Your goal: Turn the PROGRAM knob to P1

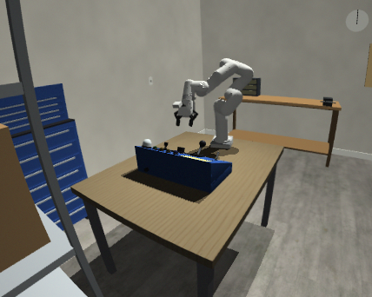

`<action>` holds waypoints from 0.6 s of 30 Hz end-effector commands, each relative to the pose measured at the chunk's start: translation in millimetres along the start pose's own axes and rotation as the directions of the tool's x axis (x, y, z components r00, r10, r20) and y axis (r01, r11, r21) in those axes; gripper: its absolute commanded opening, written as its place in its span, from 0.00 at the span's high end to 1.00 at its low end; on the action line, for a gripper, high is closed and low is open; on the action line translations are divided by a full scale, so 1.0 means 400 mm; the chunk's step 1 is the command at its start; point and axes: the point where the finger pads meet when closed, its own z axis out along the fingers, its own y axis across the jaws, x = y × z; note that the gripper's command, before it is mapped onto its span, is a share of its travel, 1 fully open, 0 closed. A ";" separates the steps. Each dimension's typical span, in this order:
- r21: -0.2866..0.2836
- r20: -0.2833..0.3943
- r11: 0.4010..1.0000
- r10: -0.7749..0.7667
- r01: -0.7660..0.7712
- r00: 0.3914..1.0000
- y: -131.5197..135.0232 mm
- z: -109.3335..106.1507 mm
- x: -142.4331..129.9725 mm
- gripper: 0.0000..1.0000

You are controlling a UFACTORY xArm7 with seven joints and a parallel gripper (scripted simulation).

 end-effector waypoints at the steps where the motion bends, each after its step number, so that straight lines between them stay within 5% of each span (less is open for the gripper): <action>1: -0.060 0.078 0.998 0.030 -0.025 0.996 -0.025 0.011 0.020 0.00; 16: -0.080 0.096 0.996 0.037 -0.030 0.995 -0.035 0.016 0.025 0.00; 17: -0.080 0.096 0.996 0.037 -0.030 0.995 -0.035 0.016 0.025 0.24; 18: -0.080 0.096 0.996 0.037 -0.030 0.995 -0.035 0.016 0.025 0.24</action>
